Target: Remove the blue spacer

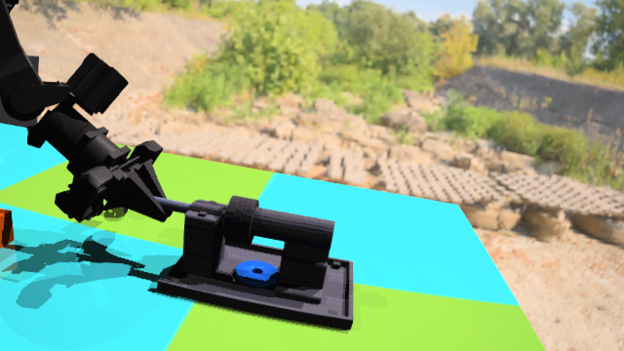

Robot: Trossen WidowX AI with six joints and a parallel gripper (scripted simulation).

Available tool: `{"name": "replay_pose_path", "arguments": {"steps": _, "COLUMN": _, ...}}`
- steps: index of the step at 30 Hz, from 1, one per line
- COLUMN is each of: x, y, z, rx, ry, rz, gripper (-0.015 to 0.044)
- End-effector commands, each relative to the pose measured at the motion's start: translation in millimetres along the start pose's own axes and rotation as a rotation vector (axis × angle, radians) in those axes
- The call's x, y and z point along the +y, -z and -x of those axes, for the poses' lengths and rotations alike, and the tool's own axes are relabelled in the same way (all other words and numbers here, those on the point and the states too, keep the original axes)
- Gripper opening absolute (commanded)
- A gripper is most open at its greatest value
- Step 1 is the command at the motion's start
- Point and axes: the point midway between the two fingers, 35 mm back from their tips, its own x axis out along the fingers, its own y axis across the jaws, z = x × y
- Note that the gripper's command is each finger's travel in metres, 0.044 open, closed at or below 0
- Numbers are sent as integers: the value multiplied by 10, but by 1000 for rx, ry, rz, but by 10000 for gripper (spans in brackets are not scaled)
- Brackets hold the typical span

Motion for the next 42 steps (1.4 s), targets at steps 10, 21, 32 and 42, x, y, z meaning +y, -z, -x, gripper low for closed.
{"name": "replay_pose_path", "arguments": {"steps": 10, "x": 2, "y": 32, "z": -41, "rx": 2, "ry": -2, "rz": 2, "gripper": 0}}
{"name": "replay_pose_path", "arguments": {"steps": 21, "x": 2, "y": 48, "z": -67, "rx": 2, "ry": -2, "rz": 2, "gripper": 0}}
{"name": "replay_pose_path", "arguments": {"steps": 32, "x": 2, "y": 63, "z": -92, "rx": 2, "ry": -2, "rz": 2, "gripper": 0}}
{"name": "replay_pose_path", "arguments": {"steps": 42, "x": 2, "y": 78, "z": -116, "rx": 3, "ry": -2, "rz": 2, "gripper": 0}}
